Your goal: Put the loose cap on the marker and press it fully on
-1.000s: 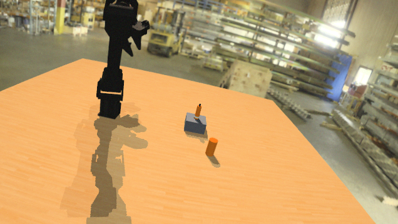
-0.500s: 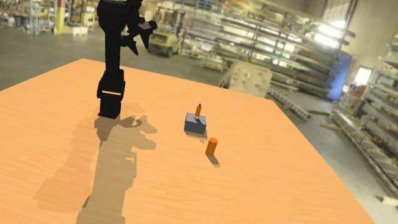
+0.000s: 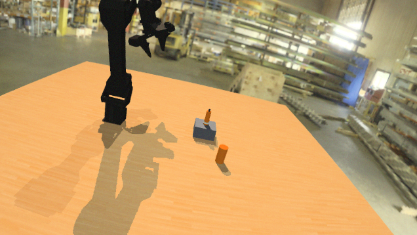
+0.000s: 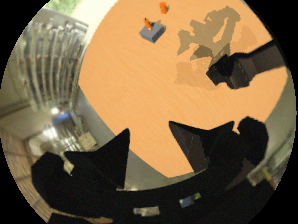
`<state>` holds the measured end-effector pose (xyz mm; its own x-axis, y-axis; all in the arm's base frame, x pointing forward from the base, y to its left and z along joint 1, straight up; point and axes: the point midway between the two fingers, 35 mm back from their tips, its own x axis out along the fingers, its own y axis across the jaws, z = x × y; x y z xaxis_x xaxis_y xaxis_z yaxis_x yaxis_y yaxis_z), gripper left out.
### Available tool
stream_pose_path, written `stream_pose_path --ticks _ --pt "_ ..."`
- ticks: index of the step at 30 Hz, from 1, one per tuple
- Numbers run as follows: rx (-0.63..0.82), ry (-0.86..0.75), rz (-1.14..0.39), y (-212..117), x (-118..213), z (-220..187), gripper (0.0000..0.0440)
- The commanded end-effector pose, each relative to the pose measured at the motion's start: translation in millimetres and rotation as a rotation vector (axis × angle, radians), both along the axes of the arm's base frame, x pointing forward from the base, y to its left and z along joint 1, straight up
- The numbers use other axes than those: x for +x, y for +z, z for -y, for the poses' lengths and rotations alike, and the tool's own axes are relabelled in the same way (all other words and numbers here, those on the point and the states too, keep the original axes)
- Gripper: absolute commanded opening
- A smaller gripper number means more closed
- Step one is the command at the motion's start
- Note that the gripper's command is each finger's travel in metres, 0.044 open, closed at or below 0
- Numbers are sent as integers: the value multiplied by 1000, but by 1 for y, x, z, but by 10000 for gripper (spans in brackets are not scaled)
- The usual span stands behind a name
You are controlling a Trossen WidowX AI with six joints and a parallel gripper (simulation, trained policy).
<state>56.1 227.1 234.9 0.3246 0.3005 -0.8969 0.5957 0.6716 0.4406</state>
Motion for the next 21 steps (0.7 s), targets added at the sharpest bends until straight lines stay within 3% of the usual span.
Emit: stream_pose_path --ticks 1,21 --pt "10 -31 -17 3 7 -4 313" --pt "43 -236 -94 9 58 -11 332"
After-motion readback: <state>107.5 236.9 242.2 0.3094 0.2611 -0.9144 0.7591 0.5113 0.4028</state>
